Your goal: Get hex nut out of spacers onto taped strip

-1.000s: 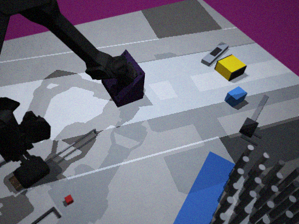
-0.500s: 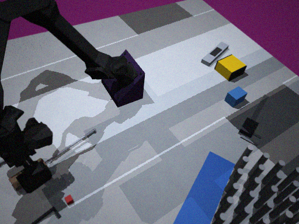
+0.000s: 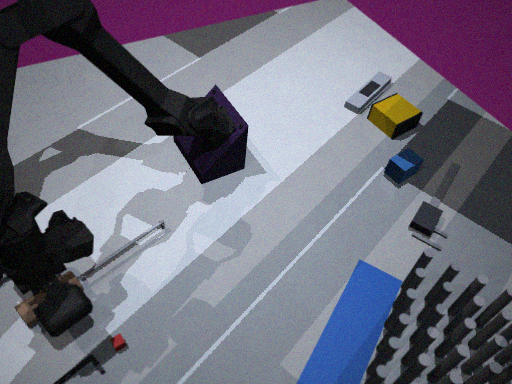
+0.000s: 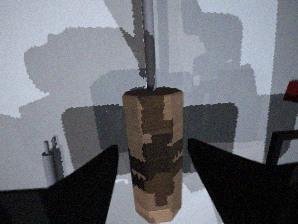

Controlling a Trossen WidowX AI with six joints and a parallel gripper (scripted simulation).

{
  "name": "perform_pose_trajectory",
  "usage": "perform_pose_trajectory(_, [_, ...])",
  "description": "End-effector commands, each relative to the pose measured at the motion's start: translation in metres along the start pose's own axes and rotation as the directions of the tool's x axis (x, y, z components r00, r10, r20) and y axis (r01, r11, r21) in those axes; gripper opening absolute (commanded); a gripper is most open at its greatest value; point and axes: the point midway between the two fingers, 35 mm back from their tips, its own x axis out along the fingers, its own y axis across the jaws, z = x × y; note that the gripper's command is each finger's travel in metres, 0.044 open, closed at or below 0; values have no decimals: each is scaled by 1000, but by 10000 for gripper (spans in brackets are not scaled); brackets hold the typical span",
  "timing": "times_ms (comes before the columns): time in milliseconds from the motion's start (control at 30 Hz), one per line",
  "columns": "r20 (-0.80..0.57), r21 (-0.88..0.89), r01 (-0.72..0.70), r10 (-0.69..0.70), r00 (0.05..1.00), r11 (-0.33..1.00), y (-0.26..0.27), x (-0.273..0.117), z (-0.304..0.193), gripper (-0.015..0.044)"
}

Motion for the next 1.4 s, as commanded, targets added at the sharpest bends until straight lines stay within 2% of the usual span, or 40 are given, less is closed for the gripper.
perform_pose_trajectory(0, [1, -5, 3, -3, 1000, 1000, 0, 2, 1, 228])
perform_pose_trajectory(67, [1, -5, 3, -3, 1000, 1000, 0, 2, 1, 175])
perform_pose_trajectory(300, [1, -5, 3, -3, 1000, 1000, 0, 2, 1, 128])
perform_pose_trajectory(467, [4, -2, 4, -3, 1000, 1000, -2, -24, 0, 0])
perform_pose_trajectory(633, [4, 0, 3, -3, 1000, 1000, 0, -56, 1, 0])
perform_pose_trajectory(800, [4, 23, 3, -3, 1000, 1000, 0, -57, 1, 0])
perform_pose_trajectory(1233, [3, 451, 4, -6, 1000, 893, -1, -52, 0, 0])
perform_pose_trajectory(1367, [3, 496, 4, -7, 1000, 868, -1, -51, 0, 0])
